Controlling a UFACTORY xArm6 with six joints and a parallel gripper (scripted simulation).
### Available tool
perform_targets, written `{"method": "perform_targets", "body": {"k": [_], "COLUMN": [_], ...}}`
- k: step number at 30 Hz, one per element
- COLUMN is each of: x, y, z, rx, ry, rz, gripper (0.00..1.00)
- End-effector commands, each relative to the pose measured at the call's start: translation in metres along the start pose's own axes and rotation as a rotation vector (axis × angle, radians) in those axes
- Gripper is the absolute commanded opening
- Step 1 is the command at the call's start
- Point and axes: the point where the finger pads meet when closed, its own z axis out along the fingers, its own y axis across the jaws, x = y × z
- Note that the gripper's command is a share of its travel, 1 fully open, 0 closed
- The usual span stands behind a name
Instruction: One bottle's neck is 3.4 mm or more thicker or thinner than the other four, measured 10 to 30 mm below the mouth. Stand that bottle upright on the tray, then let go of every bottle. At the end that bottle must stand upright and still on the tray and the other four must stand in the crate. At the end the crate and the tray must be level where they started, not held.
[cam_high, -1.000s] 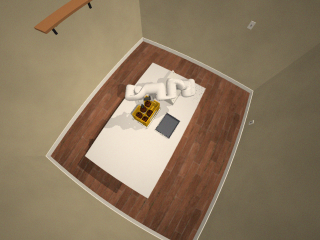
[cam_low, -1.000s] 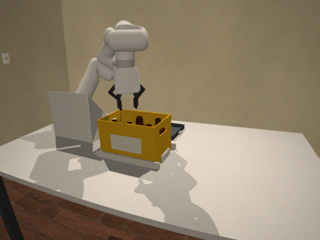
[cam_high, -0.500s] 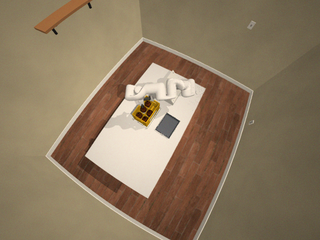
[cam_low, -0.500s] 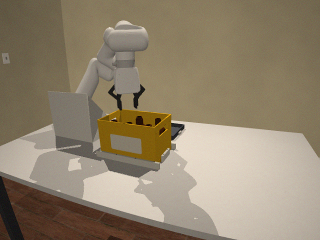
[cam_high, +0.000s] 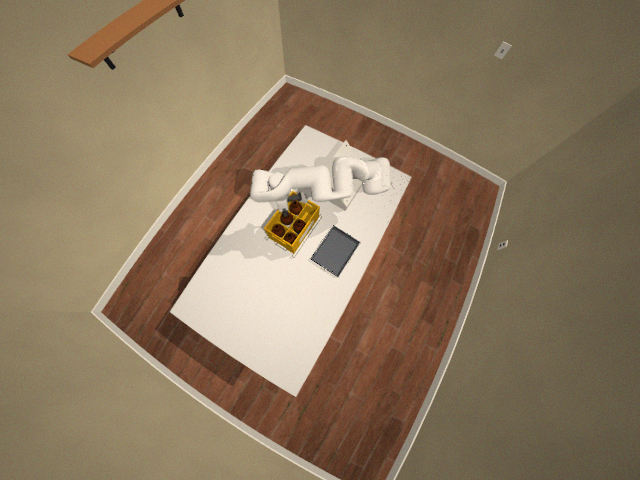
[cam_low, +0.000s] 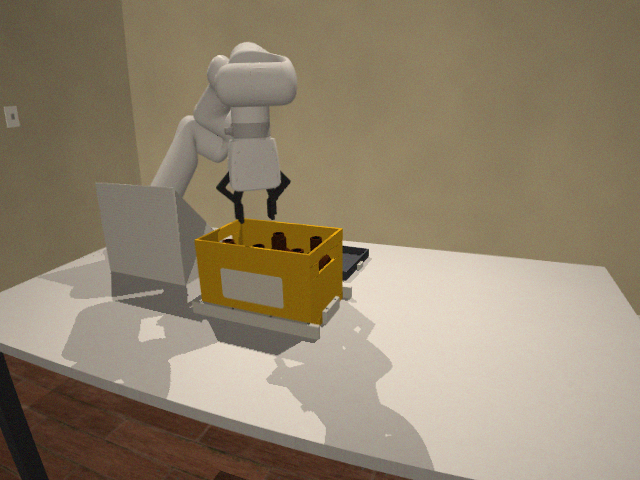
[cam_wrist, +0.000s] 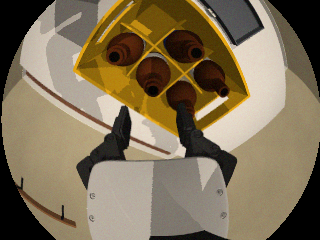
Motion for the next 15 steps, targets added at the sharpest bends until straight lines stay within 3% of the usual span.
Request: {"method": "perform_targets", "body": {"k": [1,15], "x": [-0.001,-0.001], "y": [0.0,0.0], "z": [0.002,0.018], "rx": [-0.001,-0.001], "ry": [-0.003,-0.003], "rz": [-0.001,-0.001], "gripper": [0.65,0.65]}}
